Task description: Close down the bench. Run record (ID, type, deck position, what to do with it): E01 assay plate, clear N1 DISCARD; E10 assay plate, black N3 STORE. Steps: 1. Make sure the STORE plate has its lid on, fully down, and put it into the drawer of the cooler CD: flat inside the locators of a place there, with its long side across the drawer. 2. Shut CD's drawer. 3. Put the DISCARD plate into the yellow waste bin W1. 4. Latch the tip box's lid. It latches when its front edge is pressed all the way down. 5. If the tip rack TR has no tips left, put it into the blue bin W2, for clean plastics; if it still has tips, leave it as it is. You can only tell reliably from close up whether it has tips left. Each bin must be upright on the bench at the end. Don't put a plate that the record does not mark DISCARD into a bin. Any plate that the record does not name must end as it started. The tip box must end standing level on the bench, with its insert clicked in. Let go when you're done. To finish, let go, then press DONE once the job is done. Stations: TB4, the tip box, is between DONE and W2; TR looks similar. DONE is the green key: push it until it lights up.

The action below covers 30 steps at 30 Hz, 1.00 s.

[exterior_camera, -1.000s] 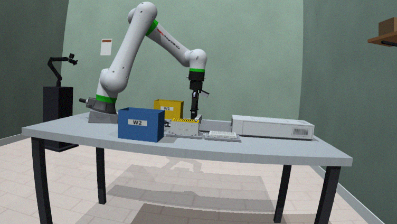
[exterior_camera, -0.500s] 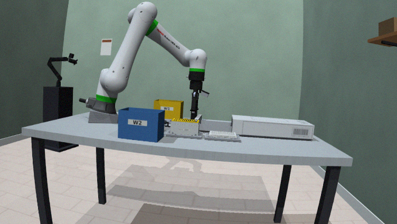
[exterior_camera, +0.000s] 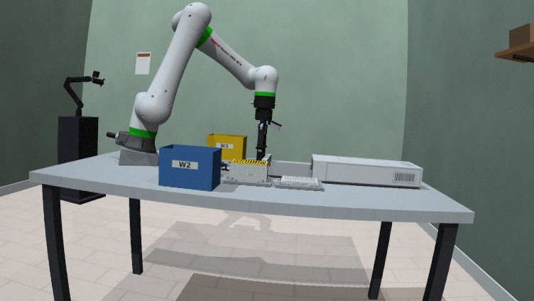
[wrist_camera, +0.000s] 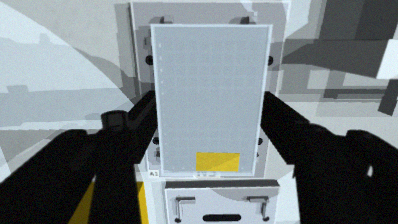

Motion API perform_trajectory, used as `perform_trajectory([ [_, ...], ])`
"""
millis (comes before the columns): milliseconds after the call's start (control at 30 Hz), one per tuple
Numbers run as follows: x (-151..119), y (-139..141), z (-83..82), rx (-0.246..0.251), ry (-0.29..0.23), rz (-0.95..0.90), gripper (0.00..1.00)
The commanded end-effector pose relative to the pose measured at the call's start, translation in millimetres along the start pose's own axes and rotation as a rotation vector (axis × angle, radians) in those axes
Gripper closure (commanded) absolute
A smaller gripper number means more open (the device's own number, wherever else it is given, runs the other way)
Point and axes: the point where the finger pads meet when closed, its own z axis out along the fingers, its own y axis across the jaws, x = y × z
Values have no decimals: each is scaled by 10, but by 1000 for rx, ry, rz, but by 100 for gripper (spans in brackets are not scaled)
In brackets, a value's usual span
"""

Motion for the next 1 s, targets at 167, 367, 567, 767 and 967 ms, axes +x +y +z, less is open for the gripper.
perform_trajectory([
  [167,6,-2,-19,1,2,0,90],
  [367,6,-2,-39,1,2,0,90],
  [567,6,-2,-59,1,2,0,90],
  [767,6,-2,-73,1,2,0,90],
  [967,6,-2,-112,1,2,0,90],
])
